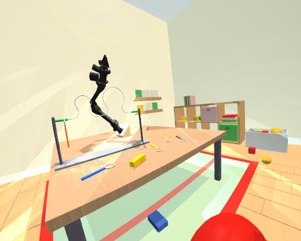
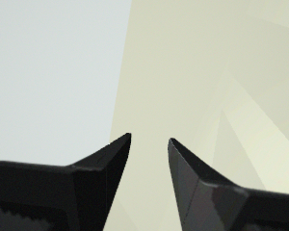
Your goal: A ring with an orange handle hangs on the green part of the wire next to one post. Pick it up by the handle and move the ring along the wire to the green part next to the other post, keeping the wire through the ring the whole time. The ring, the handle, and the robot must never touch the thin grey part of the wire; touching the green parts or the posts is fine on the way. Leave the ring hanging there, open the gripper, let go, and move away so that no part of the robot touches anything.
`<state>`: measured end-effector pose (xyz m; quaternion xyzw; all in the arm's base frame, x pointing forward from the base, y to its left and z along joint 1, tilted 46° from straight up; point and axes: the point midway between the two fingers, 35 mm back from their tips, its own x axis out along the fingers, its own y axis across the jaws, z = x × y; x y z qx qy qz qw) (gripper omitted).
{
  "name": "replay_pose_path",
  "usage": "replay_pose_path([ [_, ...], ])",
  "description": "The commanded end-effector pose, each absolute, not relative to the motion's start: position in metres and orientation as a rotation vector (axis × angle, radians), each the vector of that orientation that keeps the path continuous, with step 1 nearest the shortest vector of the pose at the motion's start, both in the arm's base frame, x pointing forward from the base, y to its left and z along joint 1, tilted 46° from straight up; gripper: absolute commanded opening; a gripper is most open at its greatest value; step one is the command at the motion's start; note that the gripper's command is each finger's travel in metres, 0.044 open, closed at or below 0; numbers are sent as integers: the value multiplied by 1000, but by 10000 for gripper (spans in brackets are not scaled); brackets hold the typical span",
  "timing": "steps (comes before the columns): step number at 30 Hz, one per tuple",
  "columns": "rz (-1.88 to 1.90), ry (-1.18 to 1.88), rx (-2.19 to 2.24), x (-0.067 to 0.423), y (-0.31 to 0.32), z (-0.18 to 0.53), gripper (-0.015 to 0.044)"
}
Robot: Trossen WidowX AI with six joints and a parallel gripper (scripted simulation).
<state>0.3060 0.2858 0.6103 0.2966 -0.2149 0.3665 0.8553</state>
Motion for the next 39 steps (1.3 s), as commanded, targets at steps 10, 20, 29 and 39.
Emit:
replay_pose_path([
  [10, 547, -601, 258, 349, 186, 617, 160],
  [20, 367, -665, -27, 361, 109, 620, 160],
  [29, 204, -685, -287, 357, 44, 622, 160],
  [39, 20, -624, -514, 345, -35, 614, 160],
])
